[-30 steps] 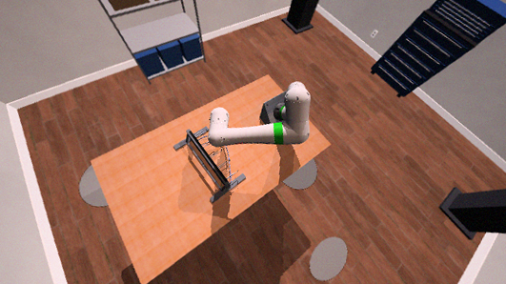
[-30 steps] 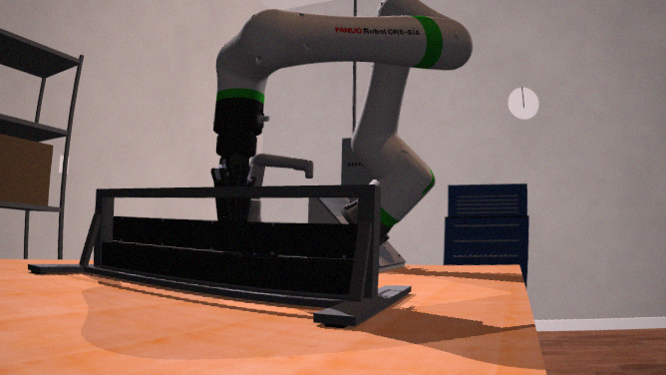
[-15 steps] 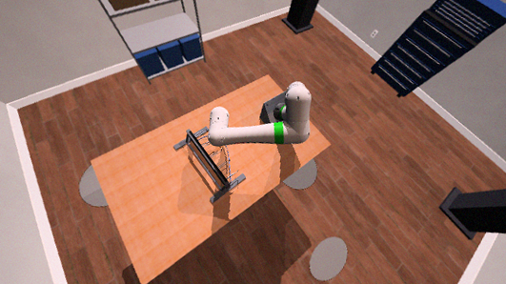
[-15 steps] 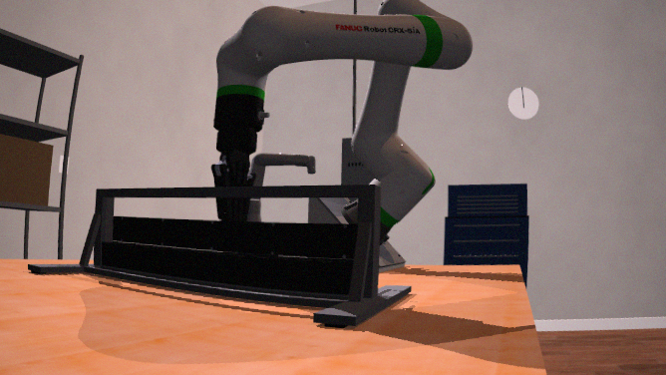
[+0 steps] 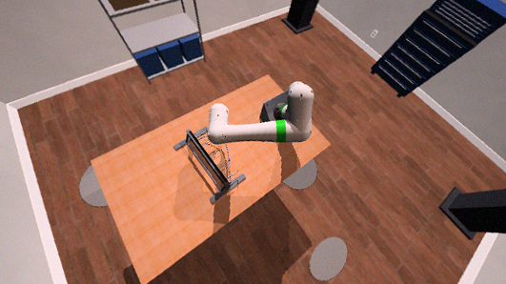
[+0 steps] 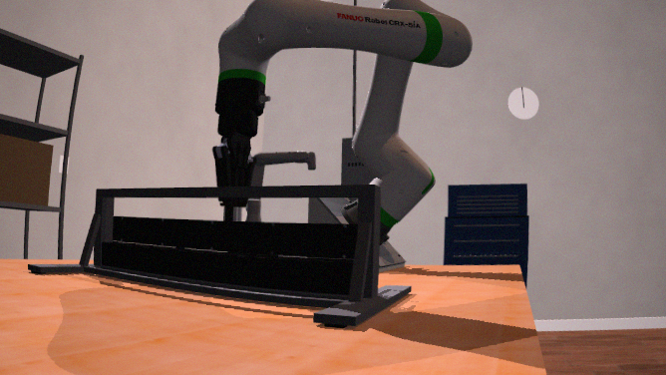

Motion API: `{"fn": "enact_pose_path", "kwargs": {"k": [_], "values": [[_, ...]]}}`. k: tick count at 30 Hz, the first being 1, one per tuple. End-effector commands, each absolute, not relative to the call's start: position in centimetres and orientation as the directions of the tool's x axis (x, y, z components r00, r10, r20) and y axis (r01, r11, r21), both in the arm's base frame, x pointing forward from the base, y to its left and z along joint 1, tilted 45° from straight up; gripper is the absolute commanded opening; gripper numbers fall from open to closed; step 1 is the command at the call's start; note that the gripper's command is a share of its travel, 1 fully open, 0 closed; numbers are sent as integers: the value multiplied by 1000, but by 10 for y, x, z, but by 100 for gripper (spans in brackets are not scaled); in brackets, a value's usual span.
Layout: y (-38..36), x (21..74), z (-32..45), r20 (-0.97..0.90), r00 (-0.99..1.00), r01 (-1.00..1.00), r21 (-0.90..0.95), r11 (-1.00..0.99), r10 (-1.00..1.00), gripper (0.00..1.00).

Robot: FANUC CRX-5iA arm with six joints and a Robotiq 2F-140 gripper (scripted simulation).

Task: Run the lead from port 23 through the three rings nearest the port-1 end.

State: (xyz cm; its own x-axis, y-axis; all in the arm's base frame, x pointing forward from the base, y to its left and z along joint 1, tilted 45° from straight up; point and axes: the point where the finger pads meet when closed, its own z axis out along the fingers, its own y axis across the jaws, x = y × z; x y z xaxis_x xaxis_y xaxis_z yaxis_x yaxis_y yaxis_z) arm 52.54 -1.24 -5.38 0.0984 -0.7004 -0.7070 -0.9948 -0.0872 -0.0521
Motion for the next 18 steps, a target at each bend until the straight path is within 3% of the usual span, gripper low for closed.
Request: {"fn": "enact_pose_path", "kwargs": {"k": [1,18], "values": [[-14,525,-52,-707,98,-995,-52,-87,-700,0],[-41,526,-25,-707,98,-995,-52,-87,-700,0]]}}
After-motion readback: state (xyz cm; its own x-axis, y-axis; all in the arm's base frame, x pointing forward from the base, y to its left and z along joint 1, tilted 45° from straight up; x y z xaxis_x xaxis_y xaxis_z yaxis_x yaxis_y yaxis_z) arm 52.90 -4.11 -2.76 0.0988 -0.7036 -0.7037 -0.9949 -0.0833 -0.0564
